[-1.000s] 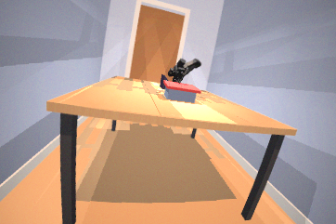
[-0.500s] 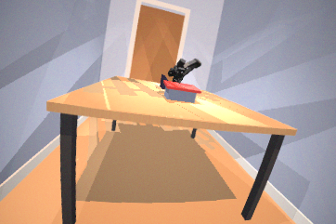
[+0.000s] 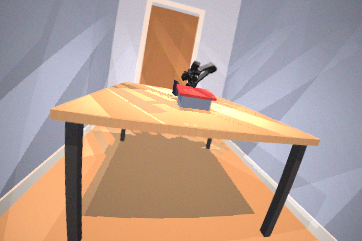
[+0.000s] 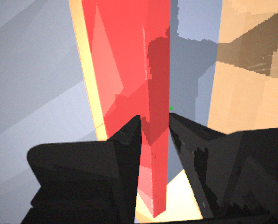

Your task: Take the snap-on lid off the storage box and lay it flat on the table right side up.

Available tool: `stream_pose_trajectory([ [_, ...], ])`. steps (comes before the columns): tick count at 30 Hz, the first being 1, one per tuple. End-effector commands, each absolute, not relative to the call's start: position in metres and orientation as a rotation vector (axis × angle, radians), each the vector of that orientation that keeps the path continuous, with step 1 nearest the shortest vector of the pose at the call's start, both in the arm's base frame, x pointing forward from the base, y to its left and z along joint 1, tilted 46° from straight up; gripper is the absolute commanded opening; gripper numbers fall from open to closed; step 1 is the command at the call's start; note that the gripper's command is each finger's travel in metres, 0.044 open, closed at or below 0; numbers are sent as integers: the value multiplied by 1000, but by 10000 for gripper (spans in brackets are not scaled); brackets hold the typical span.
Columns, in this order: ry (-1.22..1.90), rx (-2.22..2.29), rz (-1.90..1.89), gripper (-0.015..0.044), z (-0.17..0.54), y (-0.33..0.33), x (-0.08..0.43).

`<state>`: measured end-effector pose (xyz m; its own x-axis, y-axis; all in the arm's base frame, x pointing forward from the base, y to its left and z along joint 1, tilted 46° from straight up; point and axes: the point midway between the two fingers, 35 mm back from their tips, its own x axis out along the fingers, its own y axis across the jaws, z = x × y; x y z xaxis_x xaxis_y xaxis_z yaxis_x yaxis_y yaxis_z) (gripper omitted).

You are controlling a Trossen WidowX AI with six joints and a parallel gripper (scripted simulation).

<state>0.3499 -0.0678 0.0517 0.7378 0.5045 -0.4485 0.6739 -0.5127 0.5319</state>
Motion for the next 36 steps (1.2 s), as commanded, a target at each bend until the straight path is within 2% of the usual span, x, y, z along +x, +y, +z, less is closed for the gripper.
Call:
stream_pose_trajectory([
  [1, 873, 2224, -299, 0, 58, -74, 352],
  [36, 872, 2222, -299, 0, 90, -105, 377],
])
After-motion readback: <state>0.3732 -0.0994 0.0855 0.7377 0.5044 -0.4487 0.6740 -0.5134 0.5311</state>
